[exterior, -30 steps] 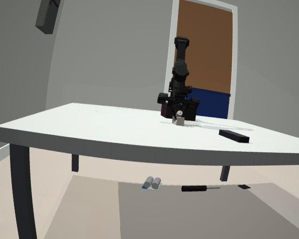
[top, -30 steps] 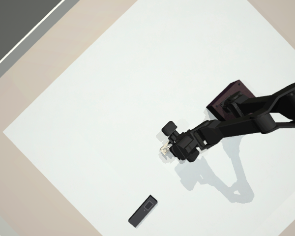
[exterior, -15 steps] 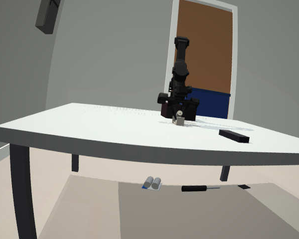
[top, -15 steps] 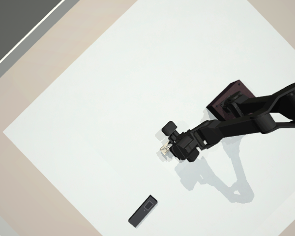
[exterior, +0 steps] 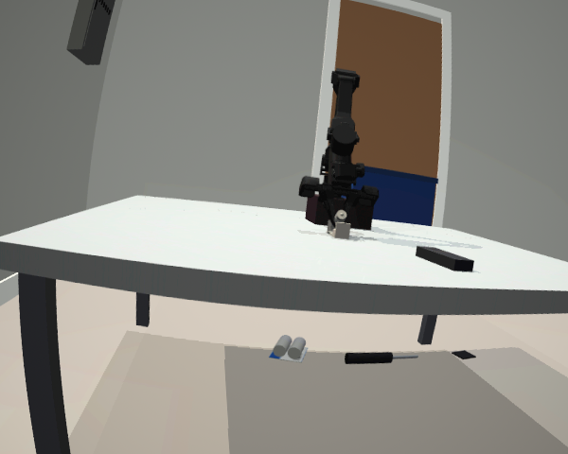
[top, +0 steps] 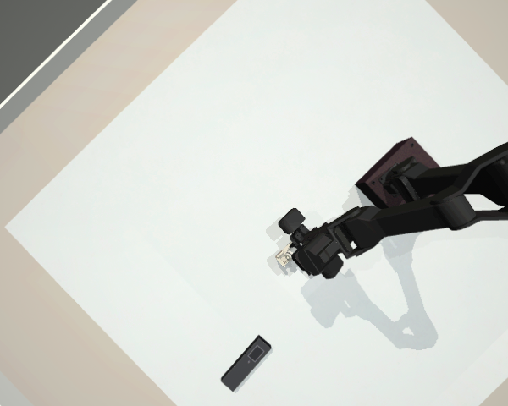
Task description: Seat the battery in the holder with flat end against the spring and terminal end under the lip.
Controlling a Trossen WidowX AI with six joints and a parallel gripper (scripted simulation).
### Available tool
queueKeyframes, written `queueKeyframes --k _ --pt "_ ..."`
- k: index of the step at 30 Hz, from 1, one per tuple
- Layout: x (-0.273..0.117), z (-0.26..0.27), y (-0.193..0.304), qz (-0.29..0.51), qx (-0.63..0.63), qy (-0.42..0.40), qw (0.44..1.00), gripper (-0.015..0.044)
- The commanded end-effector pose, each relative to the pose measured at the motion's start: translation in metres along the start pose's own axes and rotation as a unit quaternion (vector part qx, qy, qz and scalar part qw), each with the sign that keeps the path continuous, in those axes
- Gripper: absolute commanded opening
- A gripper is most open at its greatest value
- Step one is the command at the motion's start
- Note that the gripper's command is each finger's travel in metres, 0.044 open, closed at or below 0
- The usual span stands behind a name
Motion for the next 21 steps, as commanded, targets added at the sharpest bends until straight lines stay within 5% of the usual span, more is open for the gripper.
queueKeyframes --k 1,21 --pt "0.0003 0.0006 0.0050 0.008 -0.002 -0.001 1.000 0.0078" --pt "0.0002 0.0006 0.0051 0.007 -0.002 -0.001 1.000 0.0078"
Point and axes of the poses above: the point midway between the two fingers, 35 mm back from their tips, its own x axis out along the fingers, its own z axis across the jaws, y = z × x, the point moved 1 cm from there along -x, back along the fingers, and after that the axes turned 2 degrees about -x, right-handed, at the moved point
